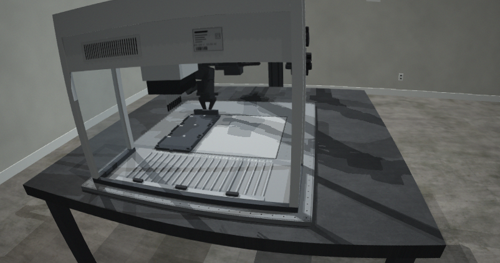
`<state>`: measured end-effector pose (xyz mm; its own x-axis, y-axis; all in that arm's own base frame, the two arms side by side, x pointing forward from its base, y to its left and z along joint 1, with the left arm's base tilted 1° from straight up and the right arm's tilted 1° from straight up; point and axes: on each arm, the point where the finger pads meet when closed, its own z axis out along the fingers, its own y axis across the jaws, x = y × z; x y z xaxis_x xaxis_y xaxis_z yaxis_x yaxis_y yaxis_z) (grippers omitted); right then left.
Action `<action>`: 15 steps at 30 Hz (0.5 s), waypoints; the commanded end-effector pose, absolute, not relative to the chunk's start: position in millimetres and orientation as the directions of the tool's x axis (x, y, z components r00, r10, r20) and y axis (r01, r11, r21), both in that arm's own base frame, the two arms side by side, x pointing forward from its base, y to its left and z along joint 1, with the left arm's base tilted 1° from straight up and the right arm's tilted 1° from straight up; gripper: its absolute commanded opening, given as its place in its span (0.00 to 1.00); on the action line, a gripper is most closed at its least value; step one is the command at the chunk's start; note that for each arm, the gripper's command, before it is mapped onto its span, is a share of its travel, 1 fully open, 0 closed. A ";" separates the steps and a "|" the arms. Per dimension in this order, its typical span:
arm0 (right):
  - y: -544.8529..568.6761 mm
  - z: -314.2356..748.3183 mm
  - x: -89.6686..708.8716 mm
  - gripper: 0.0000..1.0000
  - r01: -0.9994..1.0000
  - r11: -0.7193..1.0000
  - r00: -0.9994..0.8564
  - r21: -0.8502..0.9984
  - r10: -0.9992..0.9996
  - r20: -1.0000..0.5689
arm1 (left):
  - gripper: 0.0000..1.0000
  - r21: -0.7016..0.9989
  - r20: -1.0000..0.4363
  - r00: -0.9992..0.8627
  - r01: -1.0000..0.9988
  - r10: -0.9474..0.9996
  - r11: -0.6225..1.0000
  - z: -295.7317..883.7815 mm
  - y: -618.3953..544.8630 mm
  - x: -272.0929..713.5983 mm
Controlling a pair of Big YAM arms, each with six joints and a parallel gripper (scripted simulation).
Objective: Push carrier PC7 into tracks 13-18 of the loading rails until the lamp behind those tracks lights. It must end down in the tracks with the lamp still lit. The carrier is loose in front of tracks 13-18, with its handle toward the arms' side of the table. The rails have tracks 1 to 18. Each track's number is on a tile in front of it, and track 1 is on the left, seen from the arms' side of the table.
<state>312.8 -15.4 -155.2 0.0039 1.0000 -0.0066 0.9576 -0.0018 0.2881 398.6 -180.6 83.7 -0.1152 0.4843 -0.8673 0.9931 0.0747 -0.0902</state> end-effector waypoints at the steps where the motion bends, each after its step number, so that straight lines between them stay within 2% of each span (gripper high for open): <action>1: -13.4 -146.9 349.7 0.00 0.935 -0.007 0.009 0.355 1.000 -0.006 | 1.00 -0.069 -0.872 -0.107 0.993 0.477 0.098 88.8 -180.0 428.7; 15: -12.4 -150.1 350.8 0.00 0.940 -0.005 0.007 0.342 1.000 -0.006 | 1.00 -0.090 -0.879 -0.115 0.993 0.463 0.076 80.5 -180.6 433.3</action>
